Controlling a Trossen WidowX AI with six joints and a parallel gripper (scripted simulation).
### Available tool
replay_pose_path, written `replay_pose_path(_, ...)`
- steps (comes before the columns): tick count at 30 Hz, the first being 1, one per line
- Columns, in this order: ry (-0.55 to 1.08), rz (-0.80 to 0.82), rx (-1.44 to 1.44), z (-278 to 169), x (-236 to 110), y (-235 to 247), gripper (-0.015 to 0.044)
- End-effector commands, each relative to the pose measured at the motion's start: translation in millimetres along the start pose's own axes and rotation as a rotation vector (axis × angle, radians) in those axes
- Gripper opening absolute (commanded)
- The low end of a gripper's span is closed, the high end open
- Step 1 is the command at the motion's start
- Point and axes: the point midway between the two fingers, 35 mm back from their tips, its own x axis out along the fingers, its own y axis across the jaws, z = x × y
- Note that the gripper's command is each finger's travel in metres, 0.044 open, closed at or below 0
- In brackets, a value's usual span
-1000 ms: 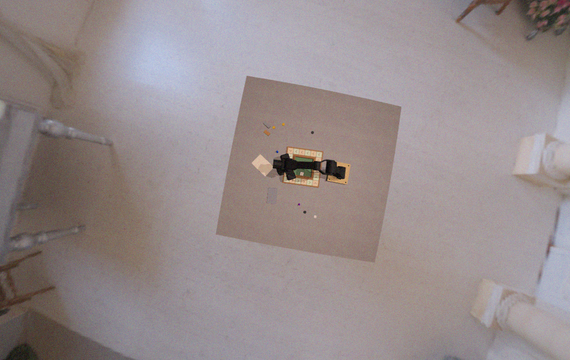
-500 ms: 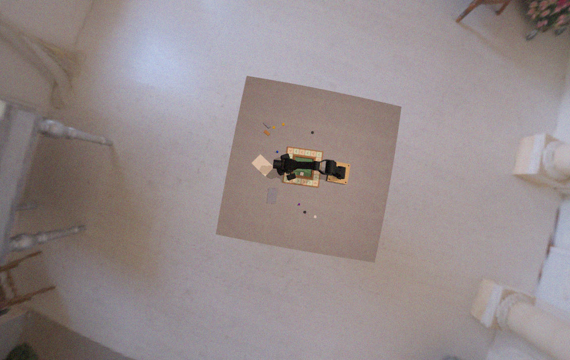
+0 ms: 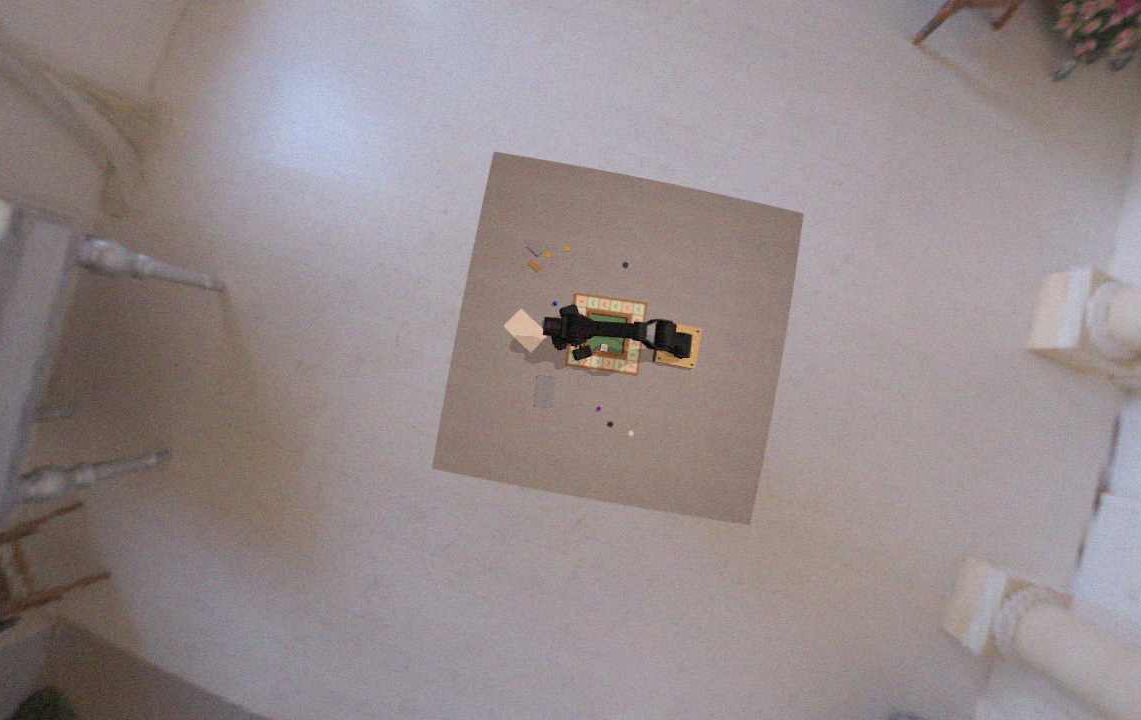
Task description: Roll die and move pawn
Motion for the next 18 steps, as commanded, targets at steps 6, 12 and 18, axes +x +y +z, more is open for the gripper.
replay_pose_path(6, -0.003, -0.006, -0.004, -4.0, -54.1, 1.7, 0.0)
replay_pose_path(12, -0.003, -0.005, -0.004, -6.7, -68.6, 3.1, 0.0)
replay_pose_path(18, -0.003, -0.004, -0.004, 1.2, -45.6, 13.4, 0.0)
